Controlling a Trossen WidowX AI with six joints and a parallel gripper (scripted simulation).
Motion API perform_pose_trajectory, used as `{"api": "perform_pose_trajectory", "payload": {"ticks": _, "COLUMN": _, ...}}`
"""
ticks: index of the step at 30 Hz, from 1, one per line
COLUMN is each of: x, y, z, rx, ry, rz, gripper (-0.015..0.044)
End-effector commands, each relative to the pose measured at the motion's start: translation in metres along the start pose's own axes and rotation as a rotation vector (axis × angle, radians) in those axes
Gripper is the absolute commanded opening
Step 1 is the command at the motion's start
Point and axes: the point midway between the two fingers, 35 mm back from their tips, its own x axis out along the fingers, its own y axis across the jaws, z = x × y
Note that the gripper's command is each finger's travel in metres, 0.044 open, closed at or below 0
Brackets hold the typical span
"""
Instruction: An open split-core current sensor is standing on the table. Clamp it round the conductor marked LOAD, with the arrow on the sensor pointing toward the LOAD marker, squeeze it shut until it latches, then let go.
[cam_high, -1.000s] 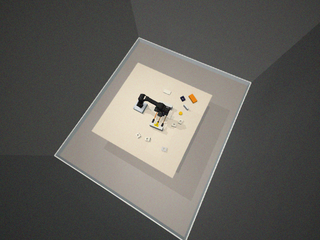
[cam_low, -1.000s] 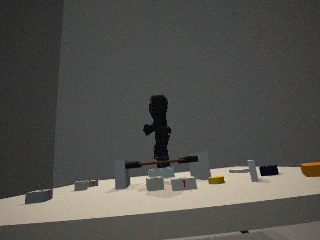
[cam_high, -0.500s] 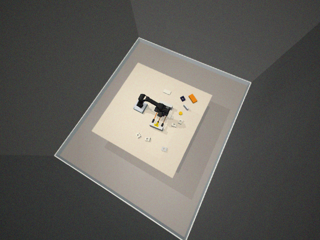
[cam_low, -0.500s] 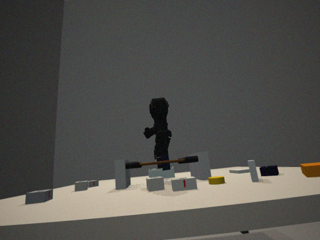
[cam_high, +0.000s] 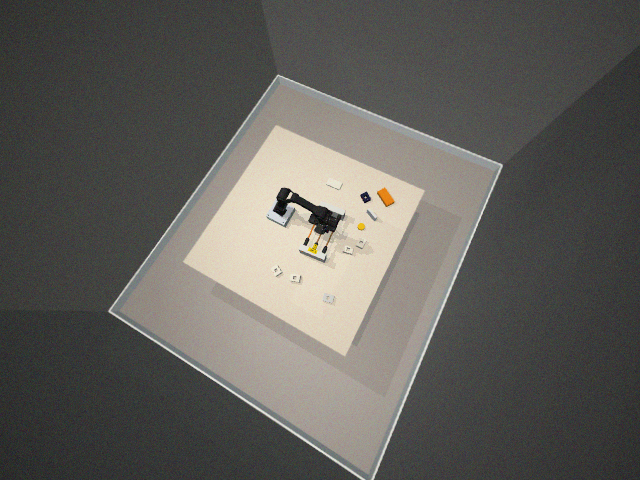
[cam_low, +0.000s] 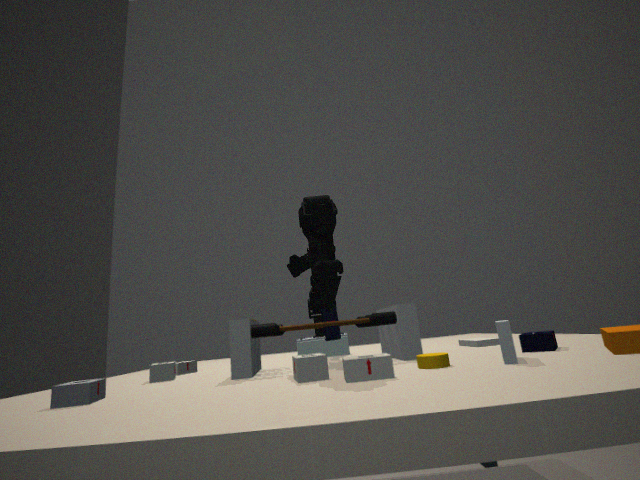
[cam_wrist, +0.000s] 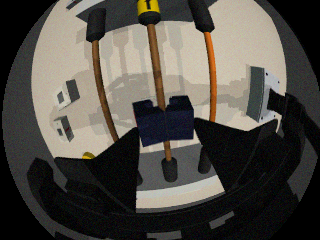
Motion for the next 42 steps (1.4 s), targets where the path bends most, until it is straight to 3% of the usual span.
{"api": "perform_pose_trajectory", "payload": {"ticks": 1, "x": -0.0007, "y": -0.0002, "z": 0.0, "rx": 0.0, "ry": 0.0, "rz": 0.0, "gripper": 0.0}}
{"api": "perform_pose_trajectory", "payload": {"ticks": 23, "x": -0.0007, "y": -0.0002, "z": 0.0, "rx": 0.0, "ry": 0.0, "rz": 0.0, "gripper": 0.0}}
{"api": "perform_pose_trajectory", "payload": {"ticks": 39, "x": -0.0007, "y": -0.0002, "z": 0.0, "rx": 0.0, "ry": 0.0, "rz": 0.0, "gripper": 0.042}}
{"api": "perform_pose_trajectory", "payload": {"ticks": 42, "x": -0.0007, "y": -0.0002, "z": 0.0, "rx": 0.0, "ry": 0.0, "rz": 0.0, "gripper": 0.044}}
